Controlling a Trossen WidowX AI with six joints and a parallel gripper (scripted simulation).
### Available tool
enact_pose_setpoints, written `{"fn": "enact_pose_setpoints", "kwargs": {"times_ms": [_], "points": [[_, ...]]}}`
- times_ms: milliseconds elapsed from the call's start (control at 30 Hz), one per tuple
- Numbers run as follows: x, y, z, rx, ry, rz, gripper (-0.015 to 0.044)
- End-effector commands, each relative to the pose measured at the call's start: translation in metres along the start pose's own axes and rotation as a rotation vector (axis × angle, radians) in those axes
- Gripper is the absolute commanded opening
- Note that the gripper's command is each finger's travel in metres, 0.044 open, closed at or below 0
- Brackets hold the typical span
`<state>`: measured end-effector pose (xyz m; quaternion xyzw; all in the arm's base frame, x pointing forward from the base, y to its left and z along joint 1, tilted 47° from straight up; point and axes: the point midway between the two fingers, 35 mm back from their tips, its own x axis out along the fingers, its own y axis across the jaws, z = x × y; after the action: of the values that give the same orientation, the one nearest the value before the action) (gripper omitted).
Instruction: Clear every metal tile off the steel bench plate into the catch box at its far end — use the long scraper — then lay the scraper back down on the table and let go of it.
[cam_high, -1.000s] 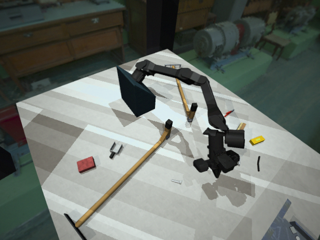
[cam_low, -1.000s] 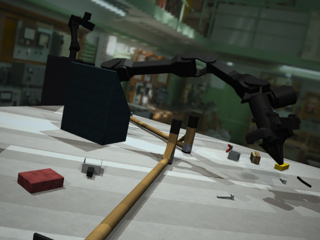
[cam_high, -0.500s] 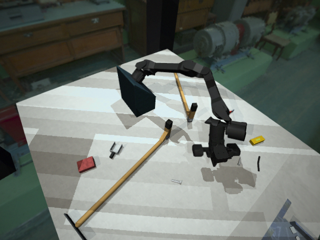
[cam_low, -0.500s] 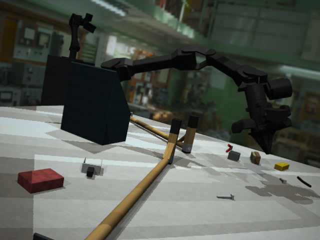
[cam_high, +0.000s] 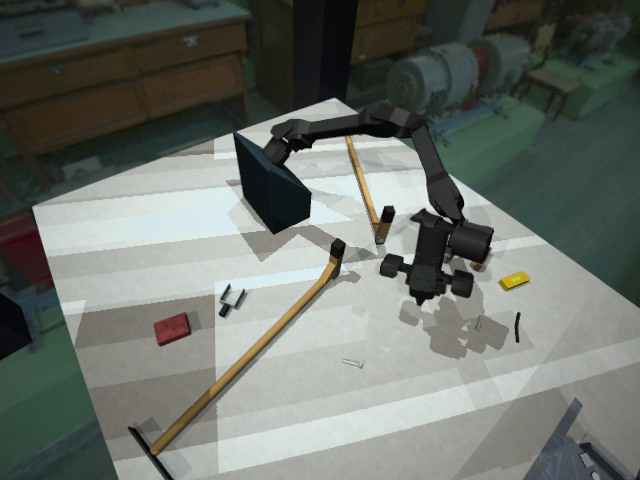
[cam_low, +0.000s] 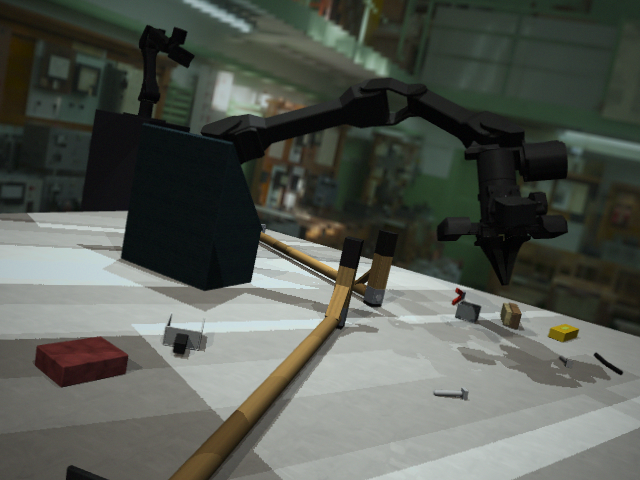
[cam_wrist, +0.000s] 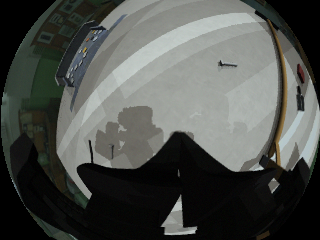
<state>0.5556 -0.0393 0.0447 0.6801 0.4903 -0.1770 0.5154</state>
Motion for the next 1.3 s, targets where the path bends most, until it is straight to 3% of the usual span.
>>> {"fn": "enact_pose_setpoints", "kwargs": {"times_ms": [0, 1267], "points": [[-0.015, -0.009, -0.013, 0.125, 0.028, -0.03, 0.0], [-0.116, -0.097, -0.117, 1.167, 0.114, -0.36, 0.0]]}}
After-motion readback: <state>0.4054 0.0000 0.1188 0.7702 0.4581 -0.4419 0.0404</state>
